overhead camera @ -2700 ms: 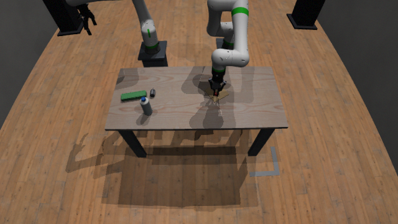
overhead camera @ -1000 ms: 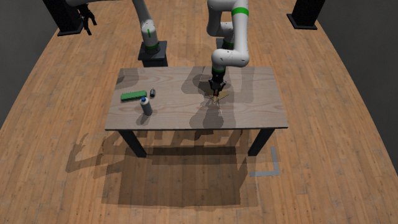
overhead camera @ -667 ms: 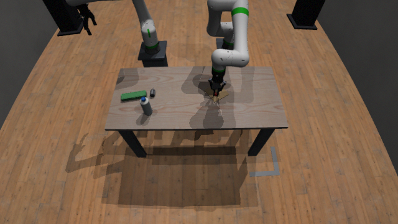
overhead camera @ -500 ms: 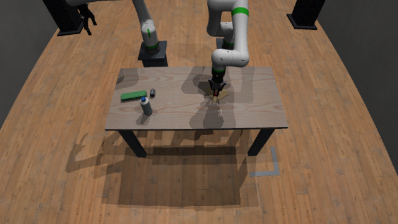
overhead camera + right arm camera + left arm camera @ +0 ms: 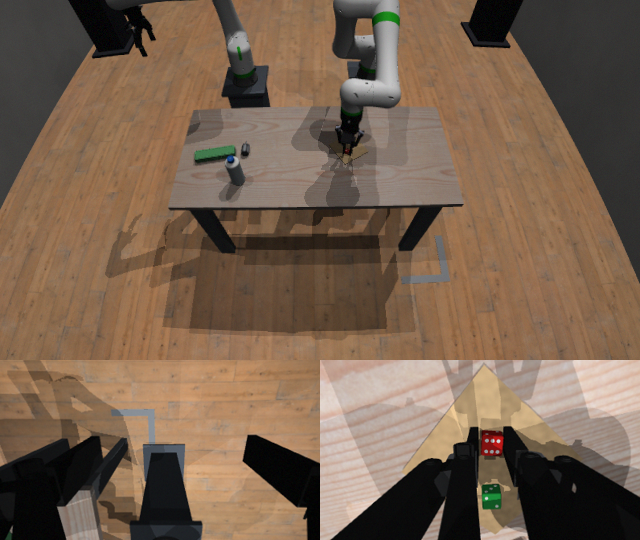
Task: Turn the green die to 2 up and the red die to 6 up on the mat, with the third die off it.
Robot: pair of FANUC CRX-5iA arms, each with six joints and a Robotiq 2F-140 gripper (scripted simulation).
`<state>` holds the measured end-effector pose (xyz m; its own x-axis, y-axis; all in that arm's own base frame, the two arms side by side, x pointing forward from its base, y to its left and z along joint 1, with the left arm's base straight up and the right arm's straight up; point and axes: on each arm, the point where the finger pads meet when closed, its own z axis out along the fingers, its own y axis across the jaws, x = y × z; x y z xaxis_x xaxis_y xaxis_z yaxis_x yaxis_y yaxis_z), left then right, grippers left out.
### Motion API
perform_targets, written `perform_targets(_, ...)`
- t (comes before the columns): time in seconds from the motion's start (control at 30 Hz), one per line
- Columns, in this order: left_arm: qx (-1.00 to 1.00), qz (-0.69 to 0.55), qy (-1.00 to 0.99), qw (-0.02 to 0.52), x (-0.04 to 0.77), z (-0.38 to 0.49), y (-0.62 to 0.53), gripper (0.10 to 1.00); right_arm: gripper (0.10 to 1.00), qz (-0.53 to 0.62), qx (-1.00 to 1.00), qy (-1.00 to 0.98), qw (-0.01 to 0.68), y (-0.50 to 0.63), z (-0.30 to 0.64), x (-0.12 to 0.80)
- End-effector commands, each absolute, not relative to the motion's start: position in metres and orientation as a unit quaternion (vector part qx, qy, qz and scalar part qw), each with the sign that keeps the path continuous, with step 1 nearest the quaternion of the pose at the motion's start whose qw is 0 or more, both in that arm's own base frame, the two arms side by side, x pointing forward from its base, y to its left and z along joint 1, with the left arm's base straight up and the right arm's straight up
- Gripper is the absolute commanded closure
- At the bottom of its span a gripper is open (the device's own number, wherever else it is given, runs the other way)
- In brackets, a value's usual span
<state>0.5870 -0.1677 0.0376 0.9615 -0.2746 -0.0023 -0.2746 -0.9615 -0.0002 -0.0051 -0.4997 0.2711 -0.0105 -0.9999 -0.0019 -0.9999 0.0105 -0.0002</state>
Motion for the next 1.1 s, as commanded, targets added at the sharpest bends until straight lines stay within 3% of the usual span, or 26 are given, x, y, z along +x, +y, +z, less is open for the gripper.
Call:
perform_targets(0.0, -0.99, 0.0, 0.139, 0.0, 0.588, 0.039, -0.168, 0.829, 0.098, 0.0, -0.703, 0.711, 0.0, -0.5, 0.272, -0.005)
perform_targets(0.6, -0.99, 0.0, 0.139, 0.0, 0.588, 0.042, -0.168, 0.807, 0.098, 0.0, -0.703, 0.711, 0.0, -0.5, 0.272, -0.005)
perform_targets(1.07, -0.99, 0.0, 0.139, 0.0, 0.588, 0.096, -0.168, 0.807, 0.098, 0.0, -0.703, 0.711, 0.0, -0.5, 0.272, -0.005)
